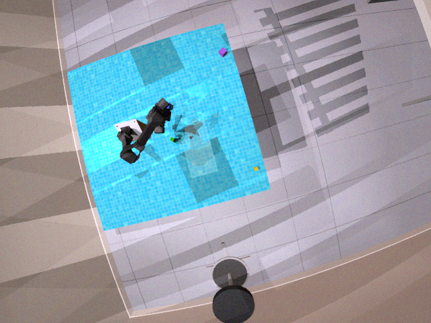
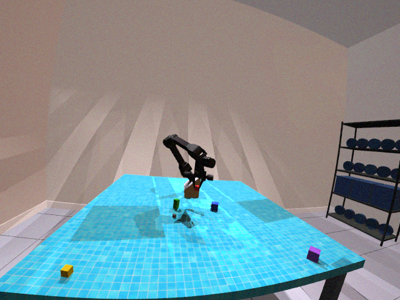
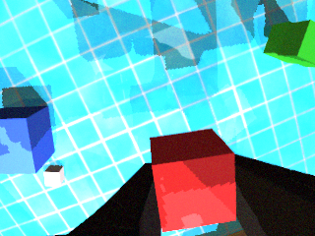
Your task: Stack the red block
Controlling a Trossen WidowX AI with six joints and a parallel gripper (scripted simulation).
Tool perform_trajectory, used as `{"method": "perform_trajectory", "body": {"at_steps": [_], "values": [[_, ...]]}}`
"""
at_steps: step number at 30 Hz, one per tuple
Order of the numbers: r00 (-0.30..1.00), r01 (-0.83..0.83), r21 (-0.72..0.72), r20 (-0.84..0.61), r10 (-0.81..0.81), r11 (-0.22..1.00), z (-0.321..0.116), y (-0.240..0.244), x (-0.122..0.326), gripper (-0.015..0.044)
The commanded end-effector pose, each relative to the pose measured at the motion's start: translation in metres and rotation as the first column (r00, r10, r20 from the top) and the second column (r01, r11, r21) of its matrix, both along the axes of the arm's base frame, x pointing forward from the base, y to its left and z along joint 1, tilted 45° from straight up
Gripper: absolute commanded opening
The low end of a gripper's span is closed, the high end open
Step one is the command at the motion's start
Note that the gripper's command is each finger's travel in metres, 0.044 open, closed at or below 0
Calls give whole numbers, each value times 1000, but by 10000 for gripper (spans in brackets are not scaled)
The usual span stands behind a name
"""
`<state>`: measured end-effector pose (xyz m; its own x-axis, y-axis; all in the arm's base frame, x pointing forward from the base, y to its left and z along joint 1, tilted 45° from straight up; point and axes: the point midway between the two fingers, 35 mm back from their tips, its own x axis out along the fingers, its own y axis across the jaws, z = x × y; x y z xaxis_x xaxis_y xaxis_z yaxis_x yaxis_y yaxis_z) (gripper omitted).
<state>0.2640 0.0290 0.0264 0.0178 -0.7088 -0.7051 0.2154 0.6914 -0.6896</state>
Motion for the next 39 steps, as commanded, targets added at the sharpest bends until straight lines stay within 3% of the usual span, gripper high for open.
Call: {"method": "perform_trajectory", "body": {"at_steps": [1,21,39], "values": [[1000,5,5,1,-5,1000,3,3,0,0],[1000,5,-1,2,-5,1000,87,-81,16,0],[1000,5,-3,3,-5,1000,63,-107,16,0]]}}
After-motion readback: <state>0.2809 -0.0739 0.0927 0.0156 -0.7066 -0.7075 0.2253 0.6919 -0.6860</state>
